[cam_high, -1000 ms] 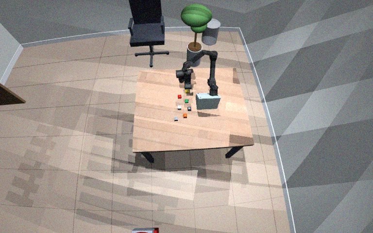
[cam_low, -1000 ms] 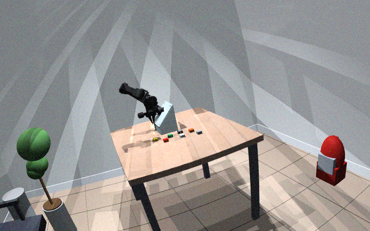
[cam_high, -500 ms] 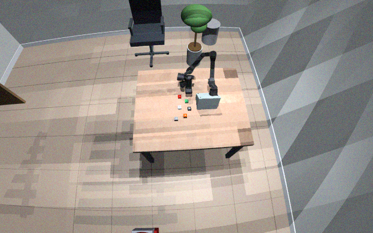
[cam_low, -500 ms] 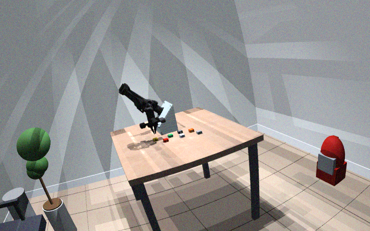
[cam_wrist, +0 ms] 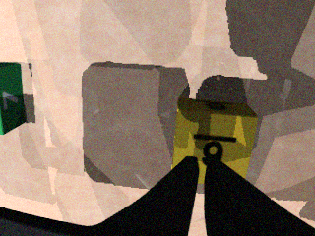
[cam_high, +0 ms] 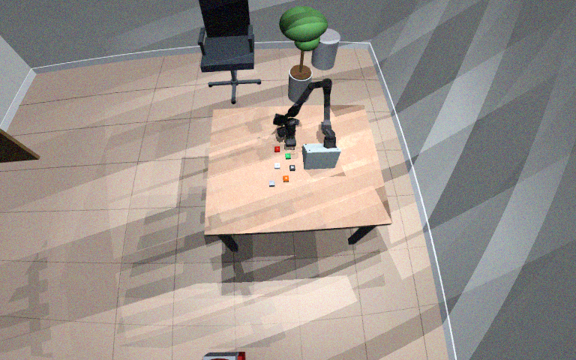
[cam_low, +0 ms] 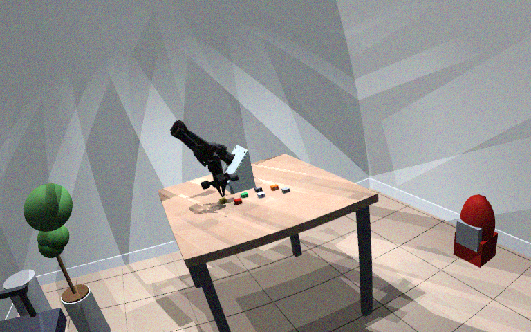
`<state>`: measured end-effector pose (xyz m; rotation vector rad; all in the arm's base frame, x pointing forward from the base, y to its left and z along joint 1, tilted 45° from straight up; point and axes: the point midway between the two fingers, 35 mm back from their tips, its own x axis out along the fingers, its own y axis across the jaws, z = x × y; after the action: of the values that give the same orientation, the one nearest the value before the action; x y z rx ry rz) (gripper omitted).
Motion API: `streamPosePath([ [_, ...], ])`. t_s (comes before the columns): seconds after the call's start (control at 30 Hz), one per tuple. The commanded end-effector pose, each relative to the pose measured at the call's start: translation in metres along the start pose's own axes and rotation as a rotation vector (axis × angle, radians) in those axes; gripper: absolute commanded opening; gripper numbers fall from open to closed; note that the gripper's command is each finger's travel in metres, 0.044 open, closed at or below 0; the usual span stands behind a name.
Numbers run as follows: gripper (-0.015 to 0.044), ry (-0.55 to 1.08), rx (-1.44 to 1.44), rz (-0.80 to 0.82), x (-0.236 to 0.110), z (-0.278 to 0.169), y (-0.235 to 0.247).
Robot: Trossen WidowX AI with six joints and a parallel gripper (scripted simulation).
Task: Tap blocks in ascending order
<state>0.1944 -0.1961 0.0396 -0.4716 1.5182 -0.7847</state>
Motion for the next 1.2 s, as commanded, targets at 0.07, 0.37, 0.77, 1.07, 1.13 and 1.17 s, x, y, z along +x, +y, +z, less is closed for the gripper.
streamPosePath([
  [0.07, 0.0020, 0.010, -0.014, 0.007, 0.011, -0.003, 0.003],
  [0.37, 0.0020, 0.004, -0.007, 0.003, 0.000, -0.001, 0.002],
  [0.77, 0.0020, 0.010, -0.014, 0.016, -0.090, 0.000, 0.004],
  [1.07, 0.0020, 0.008, -0.015, 0.020, -0.100, 0.006, 0.025],
  [1.13, 0.0020, 0.008, -0.016, 0.025, -0.100, 0.011, 0.055],
  [1.17, 0.0020, 0.008, -0.015, 0.025, -0.100, 0.013, 0.071],
])
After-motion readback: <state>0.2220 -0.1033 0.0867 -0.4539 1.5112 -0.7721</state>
